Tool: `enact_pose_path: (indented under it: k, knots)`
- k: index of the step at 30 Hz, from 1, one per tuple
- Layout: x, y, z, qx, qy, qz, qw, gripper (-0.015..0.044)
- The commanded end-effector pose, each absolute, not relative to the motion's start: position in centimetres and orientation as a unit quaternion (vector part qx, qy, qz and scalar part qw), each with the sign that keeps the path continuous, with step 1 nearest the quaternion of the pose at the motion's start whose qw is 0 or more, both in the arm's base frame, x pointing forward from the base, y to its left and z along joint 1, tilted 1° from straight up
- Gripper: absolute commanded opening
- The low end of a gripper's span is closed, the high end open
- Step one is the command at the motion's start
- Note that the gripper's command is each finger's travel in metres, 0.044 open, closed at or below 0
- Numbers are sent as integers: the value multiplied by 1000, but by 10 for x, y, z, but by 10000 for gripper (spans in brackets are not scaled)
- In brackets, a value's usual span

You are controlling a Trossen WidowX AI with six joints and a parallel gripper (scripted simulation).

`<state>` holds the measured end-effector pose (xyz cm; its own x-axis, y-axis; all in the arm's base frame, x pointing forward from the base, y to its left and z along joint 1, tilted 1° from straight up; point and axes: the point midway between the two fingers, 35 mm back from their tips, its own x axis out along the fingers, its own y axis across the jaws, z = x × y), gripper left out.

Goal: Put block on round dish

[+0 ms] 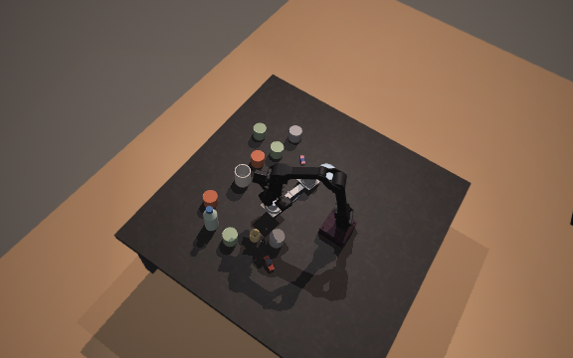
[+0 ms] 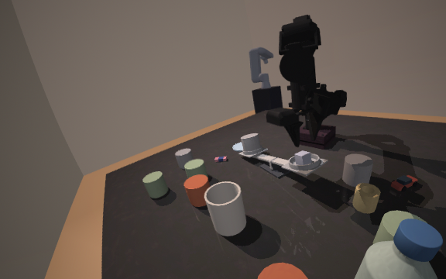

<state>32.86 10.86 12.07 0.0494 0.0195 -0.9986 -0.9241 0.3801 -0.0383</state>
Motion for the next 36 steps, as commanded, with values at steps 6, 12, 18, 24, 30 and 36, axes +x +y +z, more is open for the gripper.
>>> enact_pose_path:
  k: [6, 12, 18, 24, 30, 36]
  knots:
    - [330, 102, 108, -396, 573, 395, 599, 260]
    - [330, 103, 103, -396, 572, 395, 599, 260]
    - [331, 103, 93, -396, 572, 395, 599, 260]
    - [331, 103, 84, -396, 572, 395, 599, 260]
    - [331, 103, 74, -396, 573, 395, 599, 260]
    - [331, 103, 70, -396, 573, 395, 599, 208]
